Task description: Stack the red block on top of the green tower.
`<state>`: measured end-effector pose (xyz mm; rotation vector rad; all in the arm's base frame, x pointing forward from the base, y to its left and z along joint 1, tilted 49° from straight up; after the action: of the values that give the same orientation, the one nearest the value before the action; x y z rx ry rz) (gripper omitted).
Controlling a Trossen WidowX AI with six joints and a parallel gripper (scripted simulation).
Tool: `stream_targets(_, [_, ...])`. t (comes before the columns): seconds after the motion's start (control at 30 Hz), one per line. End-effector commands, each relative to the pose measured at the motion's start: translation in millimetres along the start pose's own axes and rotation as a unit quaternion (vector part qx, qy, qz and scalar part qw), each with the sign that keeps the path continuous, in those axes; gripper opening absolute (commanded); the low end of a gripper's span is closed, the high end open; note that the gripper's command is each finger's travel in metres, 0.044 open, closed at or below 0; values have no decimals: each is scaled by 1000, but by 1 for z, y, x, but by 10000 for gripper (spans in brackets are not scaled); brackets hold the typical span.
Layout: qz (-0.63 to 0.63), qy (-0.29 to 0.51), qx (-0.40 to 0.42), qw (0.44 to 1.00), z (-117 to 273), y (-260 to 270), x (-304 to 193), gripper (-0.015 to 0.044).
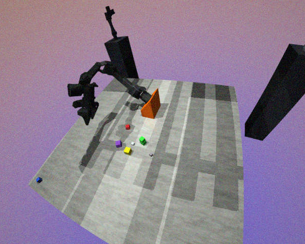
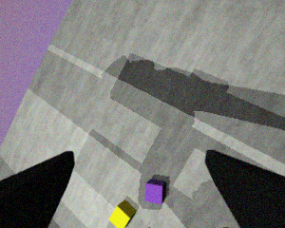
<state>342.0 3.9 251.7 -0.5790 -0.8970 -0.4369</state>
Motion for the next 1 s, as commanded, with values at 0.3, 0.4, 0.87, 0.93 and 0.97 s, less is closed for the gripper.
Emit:
stream_targets(0.3, [485,189,-16,854,-36,-38,-138,440])
stream_targets(0.4, [576,234,-1,783,-37,-51,-169,440])
stream_targets(0.87, [666,283,24,690,-35,-64,-205,440])
stream_targets(0.93, [666,283,24,690,-35,-64,-204,440])
stream_targets(0.97, [666,283,24,690,-35,-64,-204,440])
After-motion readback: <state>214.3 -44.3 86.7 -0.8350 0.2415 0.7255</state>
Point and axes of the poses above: the point midway between the two fingers, 35 mm back from their tips, its own z axis back along the fingers, its own y axis across the jaws, x = y × z, the point moved 1 cm from there along z, back along the fingers, and after that the axes turned 13 degrees about z, right-handed, at the moved point
